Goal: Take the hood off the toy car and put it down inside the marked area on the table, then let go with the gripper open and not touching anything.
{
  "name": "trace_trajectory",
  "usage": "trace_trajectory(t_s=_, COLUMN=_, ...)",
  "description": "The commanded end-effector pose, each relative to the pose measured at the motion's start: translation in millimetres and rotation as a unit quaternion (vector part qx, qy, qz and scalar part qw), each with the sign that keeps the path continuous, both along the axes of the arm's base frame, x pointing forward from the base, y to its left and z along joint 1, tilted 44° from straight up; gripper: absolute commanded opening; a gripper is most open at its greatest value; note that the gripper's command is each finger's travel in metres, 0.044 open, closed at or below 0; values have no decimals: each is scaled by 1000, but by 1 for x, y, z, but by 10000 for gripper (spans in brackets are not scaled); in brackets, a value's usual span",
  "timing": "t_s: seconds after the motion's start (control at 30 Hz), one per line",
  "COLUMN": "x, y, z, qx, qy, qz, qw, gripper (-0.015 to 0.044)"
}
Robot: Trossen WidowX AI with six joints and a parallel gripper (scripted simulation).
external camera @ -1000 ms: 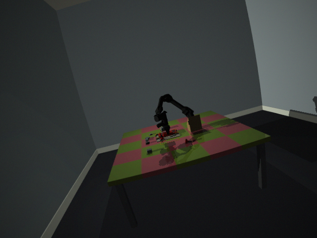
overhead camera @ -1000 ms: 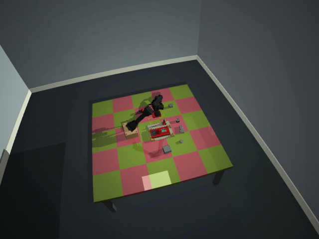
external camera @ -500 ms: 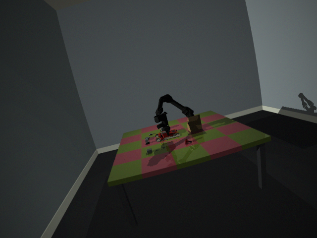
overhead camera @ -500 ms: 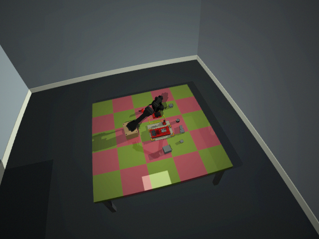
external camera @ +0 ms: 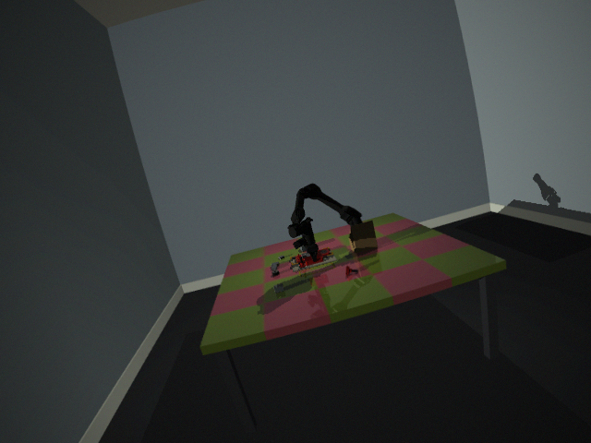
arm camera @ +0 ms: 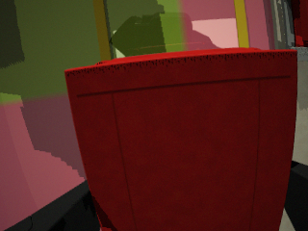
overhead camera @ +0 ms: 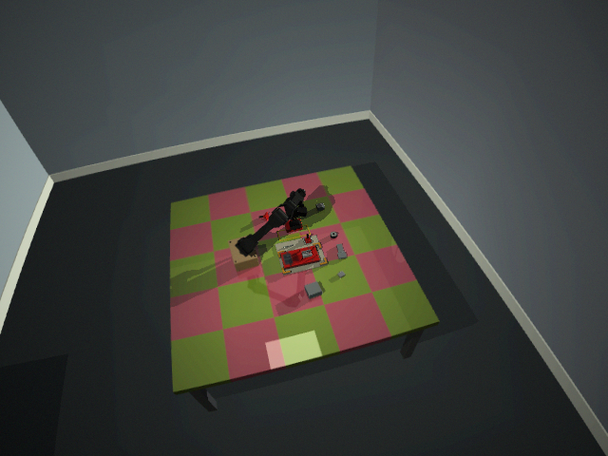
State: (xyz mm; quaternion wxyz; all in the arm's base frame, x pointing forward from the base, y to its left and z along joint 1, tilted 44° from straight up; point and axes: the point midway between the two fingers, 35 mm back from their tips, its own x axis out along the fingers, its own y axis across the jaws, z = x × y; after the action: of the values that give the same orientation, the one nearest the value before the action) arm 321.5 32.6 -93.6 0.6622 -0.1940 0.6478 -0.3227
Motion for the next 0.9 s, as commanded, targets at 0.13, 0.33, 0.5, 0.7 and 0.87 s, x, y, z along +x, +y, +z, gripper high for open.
trace_trajectory(t_s=0.13, x=-1, y=-5, z=-4, qx=-2, qy=1, qz=2, qw=1000, gripper=0)
trace_trajectory(t_s=0.33, x=-1, y=-7, z=-7, qx=-2, qy=1, qz=2, qw=1000, gripper=0)
trace_trajectory(t_s=0.5, x=-2, y=-10, z=-9, qx=-2, qy=1, qz=1, qw=1000, gripper=0)
trace_trajectory(t_s=0.7, x=-2, y=-12, z=-12, qx=-3, qy=1, qz=1, qw=1000, gripper=0)
trace_trajectory(t_s=0.87, x=-3, y=-15, z=-14, qx=-3, qy=1, qz=1, qw=1000, gripper=0)
